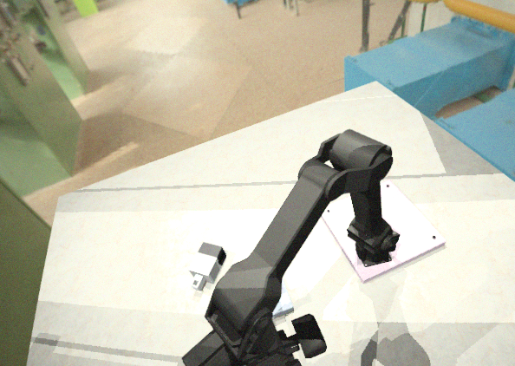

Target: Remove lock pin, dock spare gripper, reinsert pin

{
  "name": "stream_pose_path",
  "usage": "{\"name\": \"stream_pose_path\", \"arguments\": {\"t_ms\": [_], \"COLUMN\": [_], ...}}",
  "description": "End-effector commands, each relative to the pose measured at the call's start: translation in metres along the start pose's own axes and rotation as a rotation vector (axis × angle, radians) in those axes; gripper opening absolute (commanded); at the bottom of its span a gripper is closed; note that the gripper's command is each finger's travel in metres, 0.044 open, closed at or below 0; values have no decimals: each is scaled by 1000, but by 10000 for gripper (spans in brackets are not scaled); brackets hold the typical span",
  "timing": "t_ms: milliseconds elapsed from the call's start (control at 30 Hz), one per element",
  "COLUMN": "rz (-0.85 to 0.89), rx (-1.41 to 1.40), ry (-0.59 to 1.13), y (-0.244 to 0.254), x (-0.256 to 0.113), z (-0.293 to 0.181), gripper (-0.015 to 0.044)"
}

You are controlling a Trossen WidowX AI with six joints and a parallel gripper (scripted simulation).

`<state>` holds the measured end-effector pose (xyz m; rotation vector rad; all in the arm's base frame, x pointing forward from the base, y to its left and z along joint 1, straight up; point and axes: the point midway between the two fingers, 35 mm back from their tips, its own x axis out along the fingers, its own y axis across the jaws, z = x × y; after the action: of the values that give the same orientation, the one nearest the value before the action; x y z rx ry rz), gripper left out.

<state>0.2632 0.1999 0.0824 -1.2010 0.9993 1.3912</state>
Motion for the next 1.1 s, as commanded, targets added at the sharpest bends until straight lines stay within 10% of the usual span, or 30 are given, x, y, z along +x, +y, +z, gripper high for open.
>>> {"name": "stream_pose_path", "arguments": {"t_ms": [0, 1067], "rz": [0, 19], "rx": [5, 1], "ry": [5, 12], "y": [-1, 3], "x": [0, -23], "z": [3, 19], "gripper": [0, 0]}}
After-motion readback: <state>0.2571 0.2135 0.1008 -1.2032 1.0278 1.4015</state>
